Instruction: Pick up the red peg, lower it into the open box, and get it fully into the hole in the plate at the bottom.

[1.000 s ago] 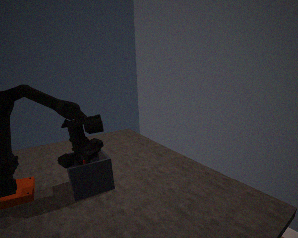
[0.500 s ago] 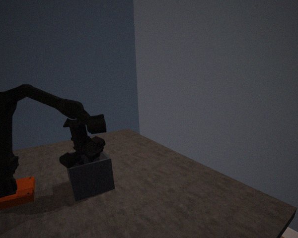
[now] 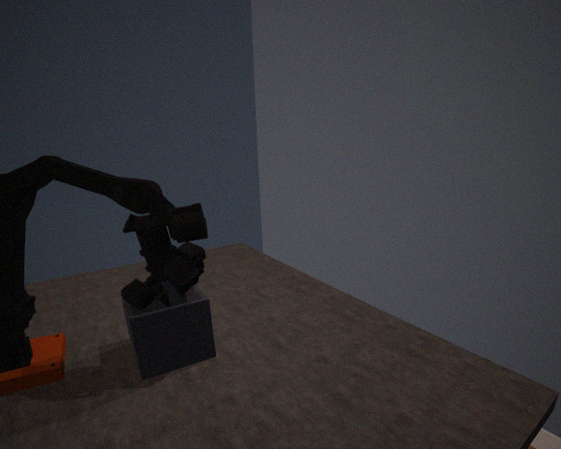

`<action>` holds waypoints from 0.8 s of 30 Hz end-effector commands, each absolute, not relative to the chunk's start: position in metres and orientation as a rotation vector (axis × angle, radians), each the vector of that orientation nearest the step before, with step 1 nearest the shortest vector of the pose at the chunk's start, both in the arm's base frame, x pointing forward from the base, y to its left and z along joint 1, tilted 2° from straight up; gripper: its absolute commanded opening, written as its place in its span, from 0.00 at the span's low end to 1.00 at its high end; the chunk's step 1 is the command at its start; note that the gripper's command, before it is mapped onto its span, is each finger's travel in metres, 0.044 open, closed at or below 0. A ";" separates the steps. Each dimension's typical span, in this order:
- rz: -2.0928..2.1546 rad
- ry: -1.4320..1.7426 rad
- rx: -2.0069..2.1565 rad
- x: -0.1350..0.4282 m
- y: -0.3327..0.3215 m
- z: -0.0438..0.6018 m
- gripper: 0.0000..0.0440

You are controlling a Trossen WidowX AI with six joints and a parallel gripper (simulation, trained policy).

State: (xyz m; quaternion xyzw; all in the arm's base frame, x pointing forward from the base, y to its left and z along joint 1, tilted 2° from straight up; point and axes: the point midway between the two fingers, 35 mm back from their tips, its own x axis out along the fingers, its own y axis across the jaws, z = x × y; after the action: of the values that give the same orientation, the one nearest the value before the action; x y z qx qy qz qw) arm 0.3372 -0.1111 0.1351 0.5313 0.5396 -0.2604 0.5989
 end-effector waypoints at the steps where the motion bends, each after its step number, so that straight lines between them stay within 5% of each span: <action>1: -0.568 1.238 1.242 0.341 -0.113 0.142 0.39; 24: -0.385 1.181 1.245 0.367 -0.129 0.156 0.37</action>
State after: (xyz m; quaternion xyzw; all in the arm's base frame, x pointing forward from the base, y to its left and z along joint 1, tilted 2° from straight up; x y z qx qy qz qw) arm 0.3636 -0.1276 0.1548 0.5464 0.5196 -0.1784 0.6322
